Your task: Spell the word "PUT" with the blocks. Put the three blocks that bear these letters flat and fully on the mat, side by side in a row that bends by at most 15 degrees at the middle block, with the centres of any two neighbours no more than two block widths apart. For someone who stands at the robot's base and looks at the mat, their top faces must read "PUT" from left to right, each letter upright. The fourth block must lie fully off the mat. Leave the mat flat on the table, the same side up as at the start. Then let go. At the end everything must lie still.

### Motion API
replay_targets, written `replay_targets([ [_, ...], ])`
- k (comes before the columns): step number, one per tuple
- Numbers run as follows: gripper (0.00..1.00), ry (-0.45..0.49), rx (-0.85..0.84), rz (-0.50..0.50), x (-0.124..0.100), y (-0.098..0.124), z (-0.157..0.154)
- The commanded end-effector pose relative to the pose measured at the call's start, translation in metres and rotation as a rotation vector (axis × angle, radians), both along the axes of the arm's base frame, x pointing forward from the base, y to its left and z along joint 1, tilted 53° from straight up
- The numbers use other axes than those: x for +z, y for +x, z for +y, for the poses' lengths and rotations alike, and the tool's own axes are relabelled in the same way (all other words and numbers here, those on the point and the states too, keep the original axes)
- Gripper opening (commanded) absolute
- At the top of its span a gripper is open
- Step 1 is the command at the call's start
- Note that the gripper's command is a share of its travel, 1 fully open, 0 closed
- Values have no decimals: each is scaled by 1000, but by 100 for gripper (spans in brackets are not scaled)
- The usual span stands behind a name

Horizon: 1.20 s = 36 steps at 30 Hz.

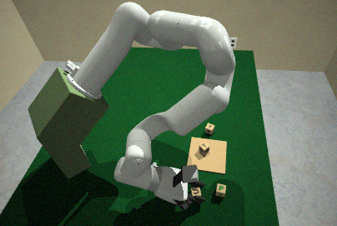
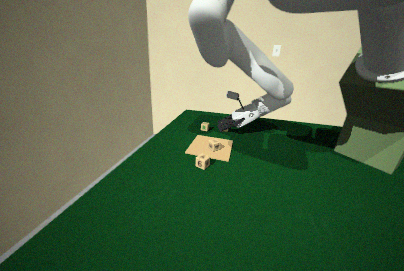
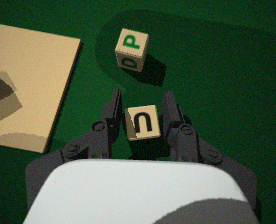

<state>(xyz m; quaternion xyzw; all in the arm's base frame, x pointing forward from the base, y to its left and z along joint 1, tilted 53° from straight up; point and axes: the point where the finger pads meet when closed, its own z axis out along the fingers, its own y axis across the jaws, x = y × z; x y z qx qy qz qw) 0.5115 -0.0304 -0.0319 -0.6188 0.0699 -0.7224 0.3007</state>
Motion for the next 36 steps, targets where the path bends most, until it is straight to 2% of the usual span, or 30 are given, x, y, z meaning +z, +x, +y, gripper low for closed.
replay_targets([
  [1,47,0,-1,0,0,0,-1],
  [36,47,0,-1,0,3,-3,-4],
])
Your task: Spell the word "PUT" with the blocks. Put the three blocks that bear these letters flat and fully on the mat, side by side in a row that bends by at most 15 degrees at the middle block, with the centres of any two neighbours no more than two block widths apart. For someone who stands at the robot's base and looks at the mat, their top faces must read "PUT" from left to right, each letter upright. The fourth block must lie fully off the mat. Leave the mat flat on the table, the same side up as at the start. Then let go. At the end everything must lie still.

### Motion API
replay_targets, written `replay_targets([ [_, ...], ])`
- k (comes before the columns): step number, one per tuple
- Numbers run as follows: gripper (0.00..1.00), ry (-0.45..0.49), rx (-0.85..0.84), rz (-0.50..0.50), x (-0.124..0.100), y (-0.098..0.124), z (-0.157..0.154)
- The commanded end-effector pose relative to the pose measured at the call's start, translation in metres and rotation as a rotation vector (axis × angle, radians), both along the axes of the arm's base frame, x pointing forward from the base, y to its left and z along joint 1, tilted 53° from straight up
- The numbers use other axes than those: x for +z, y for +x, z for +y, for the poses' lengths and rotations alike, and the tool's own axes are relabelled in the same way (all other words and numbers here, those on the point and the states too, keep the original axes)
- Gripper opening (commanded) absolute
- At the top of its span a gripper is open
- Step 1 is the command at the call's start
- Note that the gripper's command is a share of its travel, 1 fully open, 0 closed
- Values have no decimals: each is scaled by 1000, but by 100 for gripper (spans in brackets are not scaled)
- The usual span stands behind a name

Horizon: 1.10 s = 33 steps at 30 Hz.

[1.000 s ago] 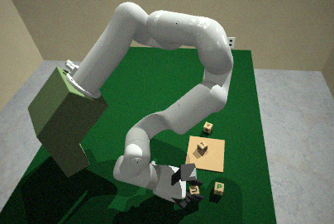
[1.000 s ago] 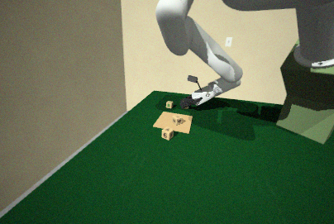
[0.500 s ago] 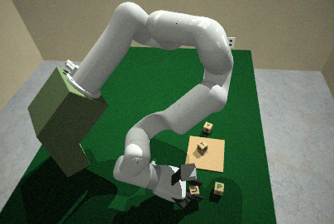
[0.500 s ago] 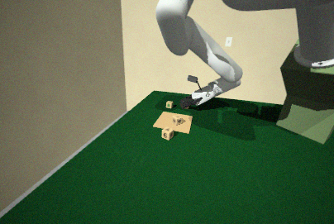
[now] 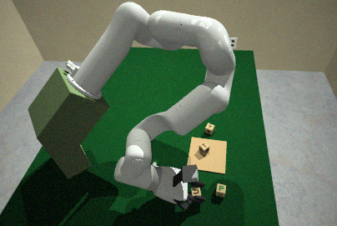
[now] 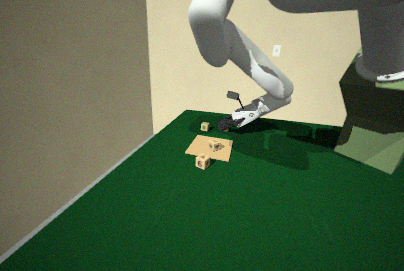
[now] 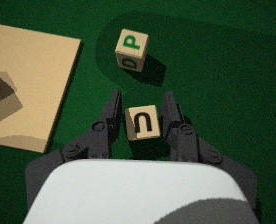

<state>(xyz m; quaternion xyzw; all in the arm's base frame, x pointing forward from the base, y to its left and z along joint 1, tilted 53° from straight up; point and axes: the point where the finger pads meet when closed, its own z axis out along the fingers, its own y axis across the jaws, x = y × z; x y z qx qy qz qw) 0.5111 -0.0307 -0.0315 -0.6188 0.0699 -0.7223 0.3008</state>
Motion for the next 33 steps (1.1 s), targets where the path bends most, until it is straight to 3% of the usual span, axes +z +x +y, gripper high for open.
replay_targets([
  [1,47,0,-2,-1,5,-4,-5],
  [22,47,-1,0,2,30,-27,-30],
  [27,47,-14,21,34,31,-26,-30],
  [33,47,-71,100,167,35,-29,-33],
])
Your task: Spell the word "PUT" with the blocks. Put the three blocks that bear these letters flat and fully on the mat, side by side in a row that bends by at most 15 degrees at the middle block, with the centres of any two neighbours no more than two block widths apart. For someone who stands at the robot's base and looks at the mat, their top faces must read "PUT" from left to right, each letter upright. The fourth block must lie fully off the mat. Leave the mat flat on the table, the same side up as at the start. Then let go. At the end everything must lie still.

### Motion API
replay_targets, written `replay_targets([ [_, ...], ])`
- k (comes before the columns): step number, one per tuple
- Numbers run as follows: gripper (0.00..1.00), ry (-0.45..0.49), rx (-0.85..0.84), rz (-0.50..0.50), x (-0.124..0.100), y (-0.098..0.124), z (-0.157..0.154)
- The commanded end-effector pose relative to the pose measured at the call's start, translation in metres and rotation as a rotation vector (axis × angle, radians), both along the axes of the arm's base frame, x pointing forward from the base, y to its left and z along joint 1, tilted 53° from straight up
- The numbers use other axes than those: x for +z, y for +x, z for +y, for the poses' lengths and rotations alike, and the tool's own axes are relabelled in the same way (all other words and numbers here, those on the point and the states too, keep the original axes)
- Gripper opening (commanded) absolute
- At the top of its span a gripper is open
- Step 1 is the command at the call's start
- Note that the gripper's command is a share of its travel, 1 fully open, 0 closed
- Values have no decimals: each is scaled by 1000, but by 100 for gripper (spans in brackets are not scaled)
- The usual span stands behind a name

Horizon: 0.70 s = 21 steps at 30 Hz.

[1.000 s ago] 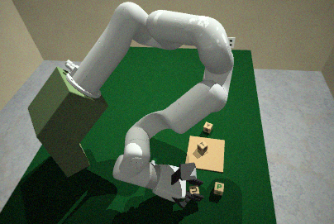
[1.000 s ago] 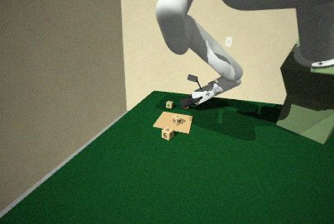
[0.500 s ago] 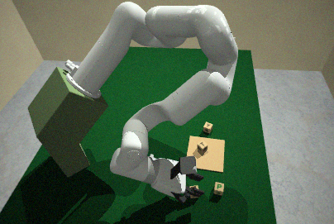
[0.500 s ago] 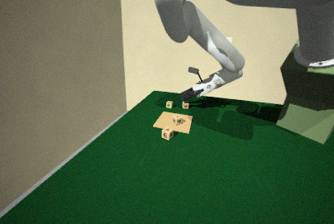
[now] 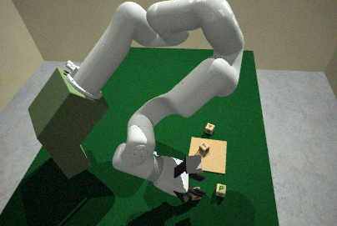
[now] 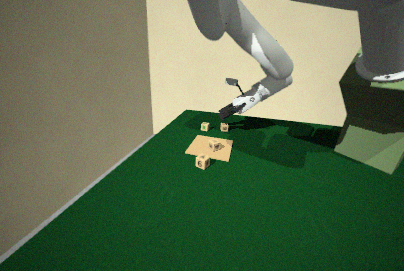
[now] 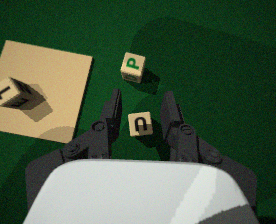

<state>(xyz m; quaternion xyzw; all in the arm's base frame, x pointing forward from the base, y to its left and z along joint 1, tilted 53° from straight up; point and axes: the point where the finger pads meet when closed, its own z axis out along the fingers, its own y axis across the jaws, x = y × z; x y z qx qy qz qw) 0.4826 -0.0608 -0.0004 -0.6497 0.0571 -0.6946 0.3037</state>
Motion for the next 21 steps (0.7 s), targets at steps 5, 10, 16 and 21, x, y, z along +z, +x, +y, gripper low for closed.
replay_targets([
  [5,47,-75,103,174,6,-2,-5],
  [10,47,-101,142,237,8,-3,-6],
  [16,47,-145,203,341,11,-5,-8],
  [21,47,-180,249,422,13,-6,-11],
])
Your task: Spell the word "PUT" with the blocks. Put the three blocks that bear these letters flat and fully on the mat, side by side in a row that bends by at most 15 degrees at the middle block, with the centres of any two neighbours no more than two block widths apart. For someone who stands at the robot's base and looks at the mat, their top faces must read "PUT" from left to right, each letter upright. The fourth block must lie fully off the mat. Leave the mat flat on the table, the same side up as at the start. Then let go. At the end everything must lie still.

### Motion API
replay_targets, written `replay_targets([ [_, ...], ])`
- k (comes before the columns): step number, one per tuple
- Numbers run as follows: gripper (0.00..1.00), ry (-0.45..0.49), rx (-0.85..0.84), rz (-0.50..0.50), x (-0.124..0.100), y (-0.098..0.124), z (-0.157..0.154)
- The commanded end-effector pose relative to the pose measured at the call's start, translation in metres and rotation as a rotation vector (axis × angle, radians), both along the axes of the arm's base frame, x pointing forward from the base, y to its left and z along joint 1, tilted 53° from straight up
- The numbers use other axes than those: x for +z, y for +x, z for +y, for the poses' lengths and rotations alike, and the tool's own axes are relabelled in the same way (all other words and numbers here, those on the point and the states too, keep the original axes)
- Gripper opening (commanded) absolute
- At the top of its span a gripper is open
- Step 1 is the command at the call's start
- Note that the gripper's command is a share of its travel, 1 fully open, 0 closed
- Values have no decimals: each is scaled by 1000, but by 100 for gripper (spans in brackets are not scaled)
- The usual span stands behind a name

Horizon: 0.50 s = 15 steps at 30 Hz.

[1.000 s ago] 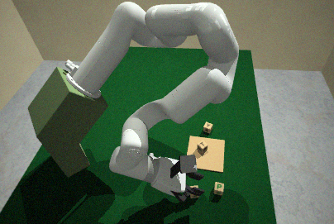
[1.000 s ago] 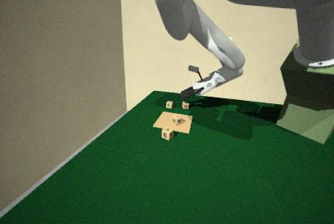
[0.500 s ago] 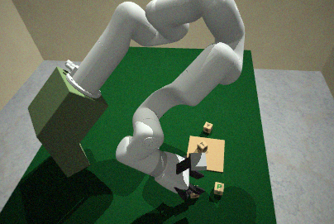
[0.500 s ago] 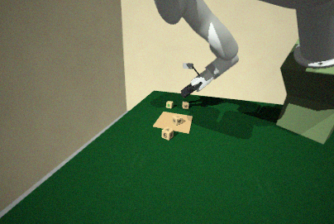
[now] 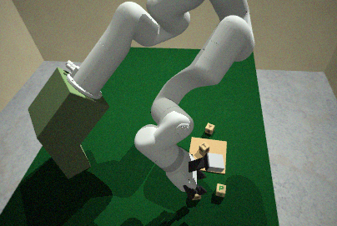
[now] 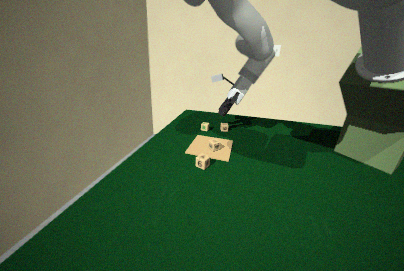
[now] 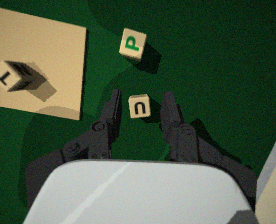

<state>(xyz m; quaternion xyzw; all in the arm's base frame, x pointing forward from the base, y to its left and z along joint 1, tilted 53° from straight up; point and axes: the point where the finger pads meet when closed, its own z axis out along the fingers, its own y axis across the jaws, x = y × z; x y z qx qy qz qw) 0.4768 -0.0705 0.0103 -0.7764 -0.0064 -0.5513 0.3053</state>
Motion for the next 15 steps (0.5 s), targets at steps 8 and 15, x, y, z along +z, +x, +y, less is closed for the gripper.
replay_targets([
  [8,47,-86,134,225,6,-3,-4],
  [15,47,-131,194,329,9,-5,-6],
])
